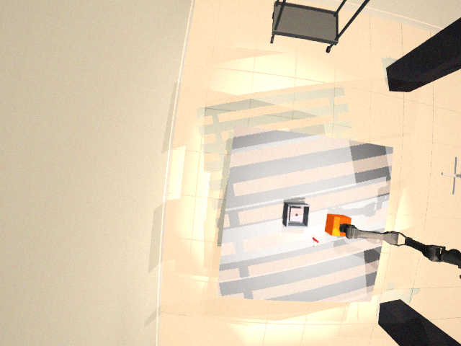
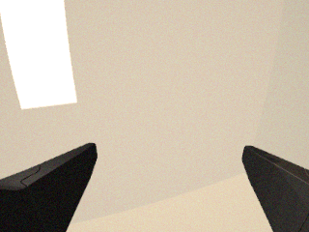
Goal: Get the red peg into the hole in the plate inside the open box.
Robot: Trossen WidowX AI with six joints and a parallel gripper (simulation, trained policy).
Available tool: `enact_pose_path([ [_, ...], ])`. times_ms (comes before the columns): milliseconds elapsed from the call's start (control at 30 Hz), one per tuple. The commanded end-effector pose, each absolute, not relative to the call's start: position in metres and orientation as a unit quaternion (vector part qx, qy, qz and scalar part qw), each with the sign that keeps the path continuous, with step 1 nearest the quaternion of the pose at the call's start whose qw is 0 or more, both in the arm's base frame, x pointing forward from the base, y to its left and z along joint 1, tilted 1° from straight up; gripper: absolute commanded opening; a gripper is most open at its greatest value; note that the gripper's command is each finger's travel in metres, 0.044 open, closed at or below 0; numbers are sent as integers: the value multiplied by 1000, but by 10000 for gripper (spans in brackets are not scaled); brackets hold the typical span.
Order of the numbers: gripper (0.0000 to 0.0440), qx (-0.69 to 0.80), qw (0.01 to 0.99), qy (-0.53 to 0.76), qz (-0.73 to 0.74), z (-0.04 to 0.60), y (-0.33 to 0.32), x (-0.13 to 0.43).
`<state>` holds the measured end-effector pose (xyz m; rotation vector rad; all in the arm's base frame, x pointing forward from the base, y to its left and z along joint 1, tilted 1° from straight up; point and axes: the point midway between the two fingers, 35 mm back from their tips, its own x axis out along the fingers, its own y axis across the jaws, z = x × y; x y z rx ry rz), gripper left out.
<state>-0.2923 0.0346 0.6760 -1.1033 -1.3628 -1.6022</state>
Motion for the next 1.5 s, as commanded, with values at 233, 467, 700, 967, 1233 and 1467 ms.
enact_pose_path([
  [233,440,-432,530,-500,-532,709,-2,-171],
  [467,440,-418,625,-462,-470,713,-21,-89],
  [700,440,-395,713,-410,-410,703,-36,-6],
  [967,440,-358,800,-340,-340,675,-45,84],
  [1233,440,-307,873,-256,-278,631,-49,167],
  [1467,440,-255,924,-176,-225,582,-44,231],
])
